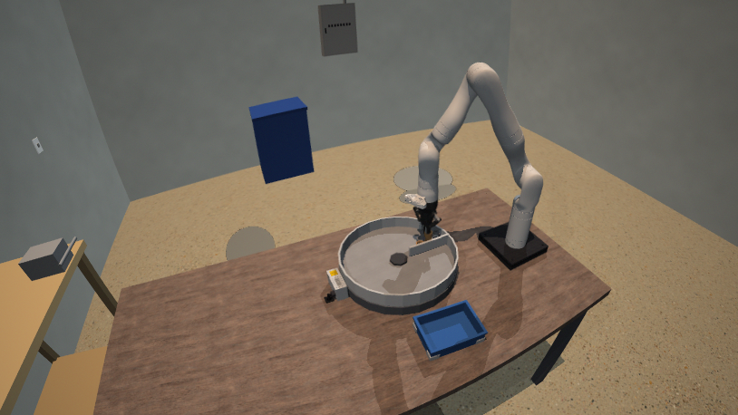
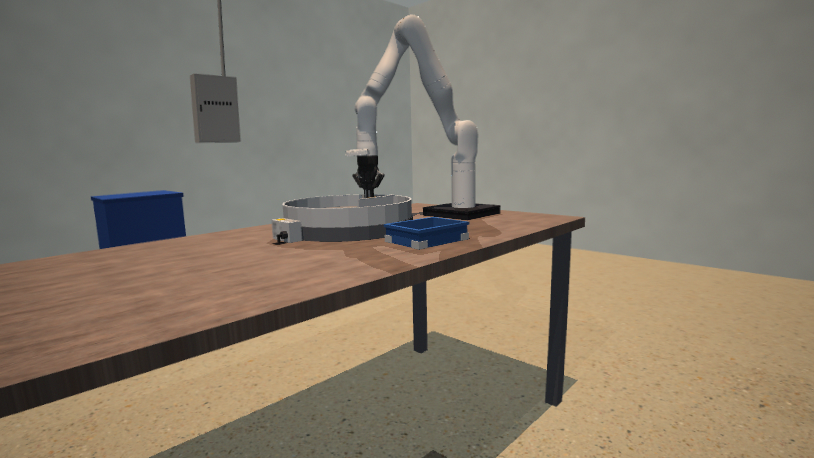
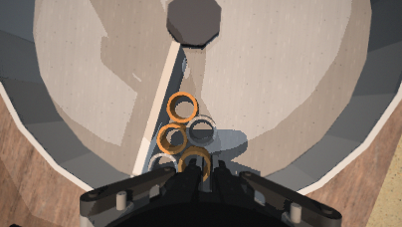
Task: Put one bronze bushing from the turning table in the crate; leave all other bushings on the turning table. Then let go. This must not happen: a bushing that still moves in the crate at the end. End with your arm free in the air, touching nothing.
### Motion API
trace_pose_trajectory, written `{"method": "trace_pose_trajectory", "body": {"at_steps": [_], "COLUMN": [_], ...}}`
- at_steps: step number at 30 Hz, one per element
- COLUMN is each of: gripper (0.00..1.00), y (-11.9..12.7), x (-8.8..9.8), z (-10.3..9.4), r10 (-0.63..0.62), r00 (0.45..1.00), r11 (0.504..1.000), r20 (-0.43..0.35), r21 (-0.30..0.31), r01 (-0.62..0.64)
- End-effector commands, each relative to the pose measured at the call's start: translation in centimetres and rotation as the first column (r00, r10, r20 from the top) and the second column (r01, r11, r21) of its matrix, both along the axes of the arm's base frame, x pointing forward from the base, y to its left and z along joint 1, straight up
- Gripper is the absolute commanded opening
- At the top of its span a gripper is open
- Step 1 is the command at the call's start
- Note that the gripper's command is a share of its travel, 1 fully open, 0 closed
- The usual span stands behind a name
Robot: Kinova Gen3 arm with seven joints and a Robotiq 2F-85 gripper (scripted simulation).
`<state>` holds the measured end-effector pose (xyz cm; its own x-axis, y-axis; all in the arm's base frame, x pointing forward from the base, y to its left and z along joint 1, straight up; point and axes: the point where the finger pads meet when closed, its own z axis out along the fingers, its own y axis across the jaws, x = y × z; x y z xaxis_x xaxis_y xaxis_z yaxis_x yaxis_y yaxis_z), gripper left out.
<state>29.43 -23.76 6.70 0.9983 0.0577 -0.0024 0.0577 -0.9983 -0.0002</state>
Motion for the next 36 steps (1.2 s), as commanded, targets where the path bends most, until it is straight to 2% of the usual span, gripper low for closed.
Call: {"method": "trace_pose_trajectory", "body": {"at_steps": [1, 36], "gripper": [0.0, 0.0], "y": [0.0, 0.0], "x": [0.1, 0.1], "z": [0.2, 1.7], "r10": [0.001, 0.001], "r00": [1.0, 1.0], "r11": [1.0, 1.0], "r20": [0.005, 0.004], "r21": [-0.003, -0.002], "r01": [-0.001, -0.001]}}
